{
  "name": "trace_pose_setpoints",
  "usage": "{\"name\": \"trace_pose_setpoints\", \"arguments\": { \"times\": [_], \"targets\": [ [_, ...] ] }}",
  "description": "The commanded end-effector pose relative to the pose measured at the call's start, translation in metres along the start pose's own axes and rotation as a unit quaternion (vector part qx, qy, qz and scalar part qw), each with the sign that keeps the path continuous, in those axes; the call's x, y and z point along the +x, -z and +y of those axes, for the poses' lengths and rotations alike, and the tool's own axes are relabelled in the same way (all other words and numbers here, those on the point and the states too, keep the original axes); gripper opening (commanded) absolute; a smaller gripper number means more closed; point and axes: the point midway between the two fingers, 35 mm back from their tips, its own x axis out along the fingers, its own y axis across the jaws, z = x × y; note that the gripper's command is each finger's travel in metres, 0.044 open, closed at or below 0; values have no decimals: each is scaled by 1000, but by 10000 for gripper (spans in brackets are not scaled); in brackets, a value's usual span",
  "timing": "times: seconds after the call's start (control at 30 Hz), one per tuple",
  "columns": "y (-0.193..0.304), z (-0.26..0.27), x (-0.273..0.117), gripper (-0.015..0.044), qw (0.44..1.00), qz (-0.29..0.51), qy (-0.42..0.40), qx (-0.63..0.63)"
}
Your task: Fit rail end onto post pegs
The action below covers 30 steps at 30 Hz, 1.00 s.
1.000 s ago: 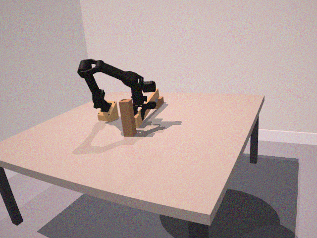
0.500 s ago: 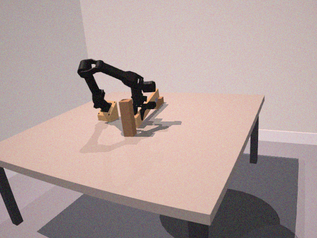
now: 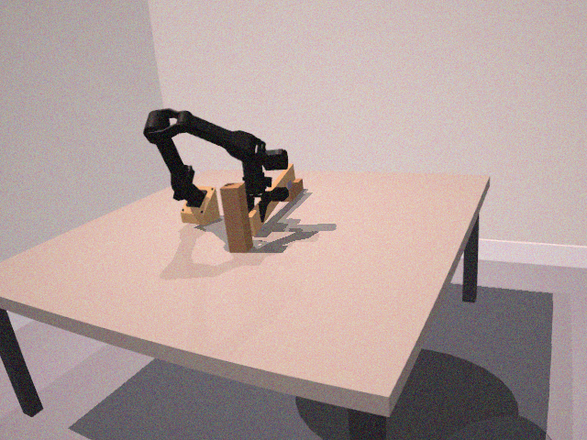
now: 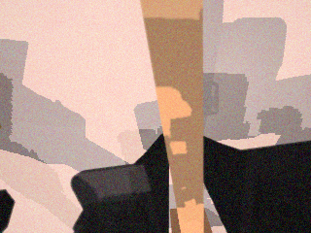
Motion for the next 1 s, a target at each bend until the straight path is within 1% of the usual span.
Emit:
{"name": "trace_pose_setpoints", "arguments": {
  "times": [0.0,0.97],
  "targets": [
    [-1,-2,-5,0,1000,0,4,-3],
    [-1,-5,-19,0,1000,-1,4,-3]
  ]
}}
